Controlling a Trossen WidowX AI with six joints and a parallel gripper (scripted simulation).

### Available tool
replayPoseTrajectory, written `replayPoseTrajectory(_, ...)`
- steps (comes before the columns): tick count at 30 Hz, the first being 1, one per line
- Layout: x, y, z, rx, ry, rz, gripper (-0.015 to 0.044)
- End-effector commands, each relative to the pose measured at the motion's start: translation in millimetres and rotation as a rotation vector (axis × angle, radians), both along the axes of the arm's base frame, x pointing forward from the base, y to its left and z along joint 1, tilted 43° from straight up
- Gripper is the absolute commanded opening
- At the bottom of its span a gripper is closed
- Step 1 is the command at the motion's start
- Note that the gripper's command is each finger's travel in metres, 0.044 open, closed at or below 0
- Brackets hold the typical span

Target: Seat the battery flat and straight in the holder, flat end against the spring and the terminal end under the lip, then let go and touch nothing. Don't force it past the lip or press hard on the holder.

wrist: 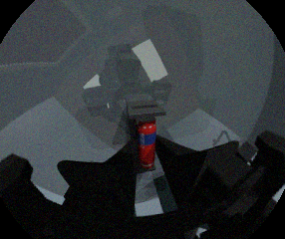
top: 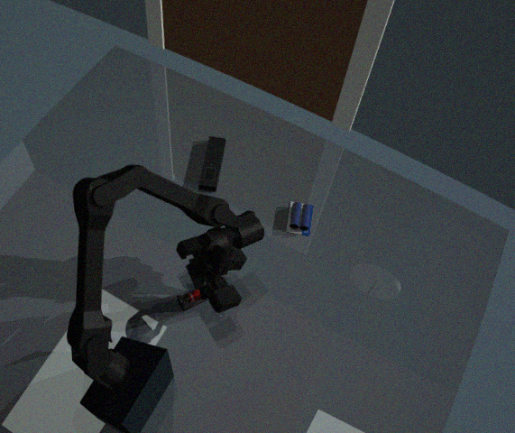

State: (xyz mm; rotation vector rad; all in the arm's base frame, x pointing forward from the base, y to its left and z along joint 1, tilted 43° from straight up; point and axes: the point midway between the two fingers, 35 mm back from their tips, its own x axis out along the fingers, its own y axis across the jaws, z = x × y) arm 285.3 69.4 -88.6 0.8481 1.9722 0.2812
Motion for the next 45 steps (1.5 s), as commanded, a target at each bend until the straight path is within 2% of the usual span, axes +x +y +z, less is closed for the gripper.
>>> replayPoseTrajectory(1,1.8,-0.5,-3.6,-0.021,-0.025,-0.01,0.0067)
replayPoseTrajectory(45,-10.5,7.9,2.4,-0.087,-0.107,-0.096,0.0067)
